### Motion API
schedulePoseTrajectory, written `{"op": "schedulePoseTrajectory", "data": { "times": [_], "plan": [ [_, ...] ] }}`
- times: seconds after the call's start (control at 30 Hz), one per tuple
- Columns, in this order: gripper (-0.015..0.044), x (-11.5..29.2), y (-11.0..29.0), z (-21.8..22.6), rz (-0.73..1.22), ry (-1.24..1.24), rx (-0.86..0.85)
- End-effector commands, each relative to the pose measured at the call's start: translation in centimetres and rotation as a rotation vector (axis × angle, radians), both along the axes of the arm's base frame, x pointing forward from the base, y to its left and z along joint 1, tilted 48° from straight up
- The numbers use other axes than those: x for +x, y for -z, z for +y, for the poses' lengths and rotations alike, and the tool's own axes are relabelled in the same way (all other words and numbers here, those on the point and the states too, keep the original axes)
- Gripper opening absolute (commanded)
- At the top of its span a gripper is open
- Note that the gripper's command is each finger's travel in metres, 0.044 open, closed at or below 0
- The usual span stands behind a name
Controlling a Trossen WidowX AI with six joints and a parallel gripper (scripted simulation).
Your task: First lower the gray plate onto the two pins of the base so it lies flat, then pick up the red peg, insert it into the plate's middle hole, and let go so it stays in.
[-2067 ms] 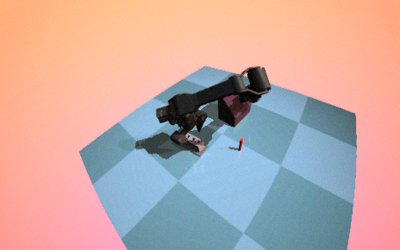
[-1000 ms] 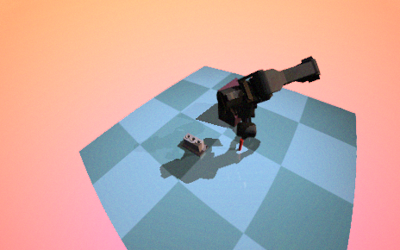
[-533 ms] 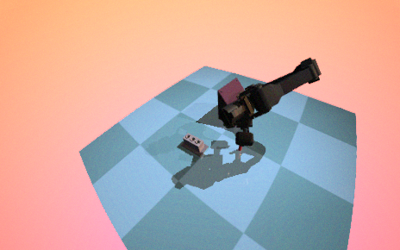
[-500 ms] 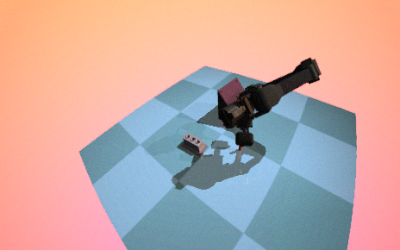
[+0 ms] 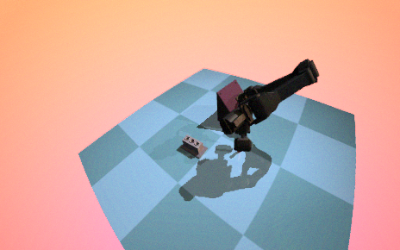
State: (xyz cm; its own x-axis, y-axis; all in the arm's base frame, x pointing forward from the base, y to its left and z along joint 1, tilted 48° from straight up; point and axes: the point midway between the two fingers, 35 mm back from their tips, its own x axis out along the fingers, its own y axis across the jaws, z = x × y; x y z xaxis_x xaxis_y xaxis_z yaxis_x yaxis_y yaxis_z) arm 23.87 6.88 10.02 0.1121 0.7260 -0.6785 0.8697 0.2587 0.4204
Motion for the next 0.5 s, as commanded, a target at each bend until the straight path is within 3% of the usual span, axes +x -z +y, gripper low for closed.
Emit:
{"op": "schedulePoseTrajectory", "data": {
  "times": [0.0,0.47],
  "plan": [
    [0.044,-0.1,0.4,0.5,0.005,0.003,0.006],
    [0.044,0.1,1.9,2.2,0.003,0.004,0.011]
  ]
}}
